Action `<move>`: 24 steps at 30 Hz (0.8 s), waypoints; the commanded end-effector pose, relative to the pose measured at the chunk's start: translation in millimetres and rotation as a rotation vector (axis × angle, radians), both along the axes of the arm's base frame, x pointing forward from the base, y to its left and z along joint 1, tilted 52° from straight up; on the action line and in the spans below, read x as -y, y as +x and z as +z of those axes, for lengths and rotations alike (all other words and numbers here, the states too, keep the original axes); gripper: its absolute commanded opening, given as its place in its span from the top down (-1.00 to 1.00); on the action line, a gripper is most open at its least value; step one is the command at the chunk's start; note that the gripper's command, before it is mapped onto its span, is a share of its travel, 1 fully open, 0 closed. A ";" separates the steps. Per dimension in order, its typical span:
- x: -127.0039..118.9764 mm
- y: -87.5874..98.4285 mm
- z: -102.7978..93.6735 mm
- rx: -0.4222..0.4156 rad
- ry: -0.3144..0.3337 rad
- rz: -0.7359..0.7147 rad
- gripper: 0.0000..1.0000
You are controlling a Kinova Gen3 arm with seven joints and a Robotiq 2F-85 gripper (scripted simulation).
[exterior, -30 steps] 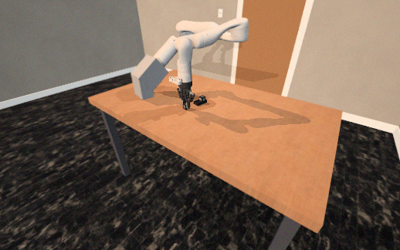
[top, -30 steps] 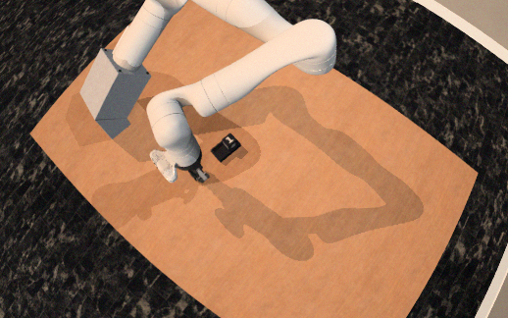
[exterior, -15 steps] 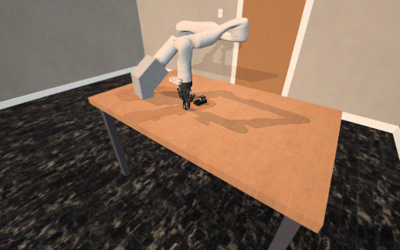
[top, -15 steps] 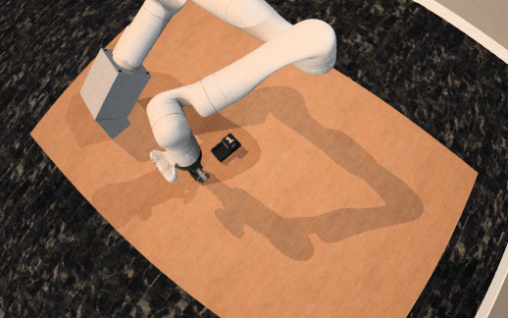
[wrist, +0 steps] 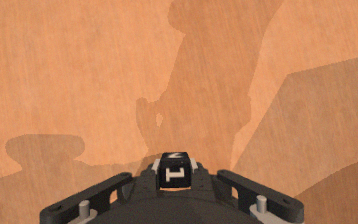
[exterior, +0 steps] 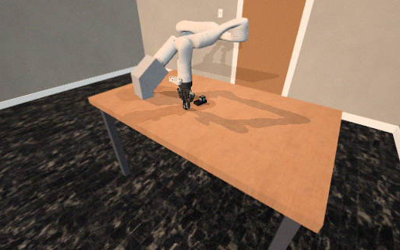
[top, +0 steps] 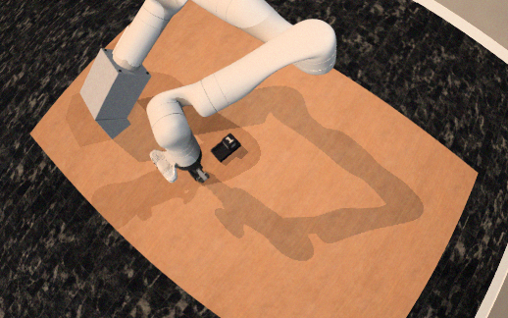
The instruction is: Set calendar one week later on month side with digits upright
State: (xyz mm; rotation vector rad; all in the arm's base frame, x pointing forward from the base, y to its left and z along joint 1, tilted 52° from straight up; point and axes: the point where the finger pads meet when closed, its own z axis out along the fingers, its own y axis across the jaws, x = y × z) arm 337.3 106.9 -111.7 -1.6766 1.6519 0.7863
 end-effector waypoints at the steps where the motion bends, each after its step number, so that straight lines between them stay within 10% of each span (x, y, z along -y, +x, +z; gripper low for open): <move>1: 0.7 0.4 0.2 0.001 -0.001 -0.001 0.47; 24: 0.7 0.4 0.2 0.001 -0.001 -0.001 0.15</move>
